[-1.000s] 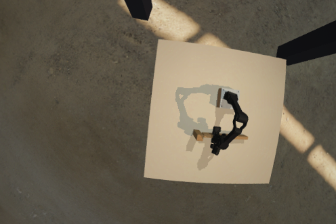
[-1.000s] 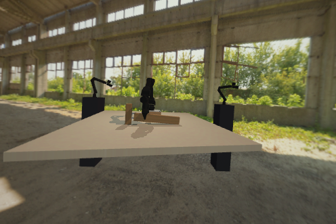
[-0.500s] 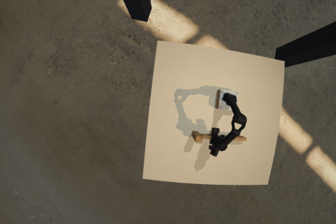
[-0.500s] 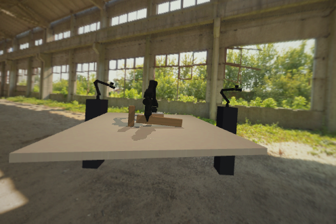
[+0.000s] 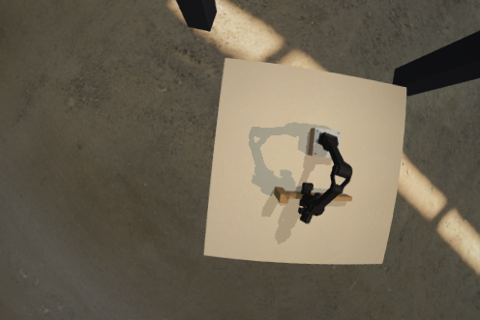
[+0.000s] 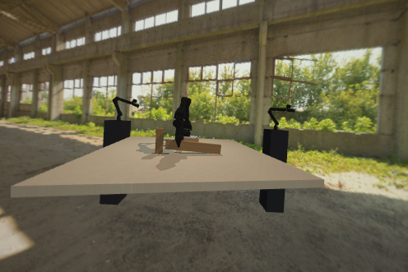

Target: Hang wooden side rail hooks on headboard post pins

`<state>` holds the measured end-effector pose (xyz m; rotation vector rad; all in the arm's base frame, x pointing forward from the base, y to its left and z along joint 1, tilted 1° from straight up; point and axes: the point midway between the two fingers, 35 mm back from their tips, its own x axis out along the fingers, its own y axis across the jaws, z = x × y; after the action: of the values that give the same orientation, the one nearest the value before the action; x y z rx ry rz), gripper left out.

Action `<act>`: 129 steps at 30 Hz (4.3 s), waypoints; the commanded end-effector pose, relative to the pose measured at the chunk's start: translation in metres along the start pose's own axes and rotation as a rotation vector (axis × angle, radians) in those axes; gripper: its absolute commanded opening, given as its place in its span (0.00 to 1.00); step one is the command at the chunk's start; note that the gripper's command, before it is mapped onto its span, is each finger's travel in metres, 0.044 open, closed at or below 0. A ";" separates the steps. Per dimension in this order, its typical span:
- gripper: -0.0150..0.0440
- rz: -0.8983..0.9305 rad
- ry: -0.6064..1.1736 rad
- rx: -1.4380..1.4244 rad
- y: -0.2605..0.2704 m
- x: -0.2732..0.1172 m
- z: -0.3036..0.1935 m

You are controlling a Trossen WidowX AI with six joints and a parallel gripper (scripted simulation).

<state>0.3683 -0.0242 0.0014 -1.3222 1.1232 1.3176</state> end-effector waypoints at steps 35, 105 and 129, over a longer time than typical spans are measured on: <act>0.25 -0.010 0.004 0.000 0.000 -0.002 -0.006; 0.25 -0.011 0.005 0.000 -0.004 -0.003 -0.012; 0.25 -0.010 0.005 0.000 -0.001 -0.001 -0.015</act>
<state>0.3709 -0.0371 0.0013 -1.3269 1.1190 1.3141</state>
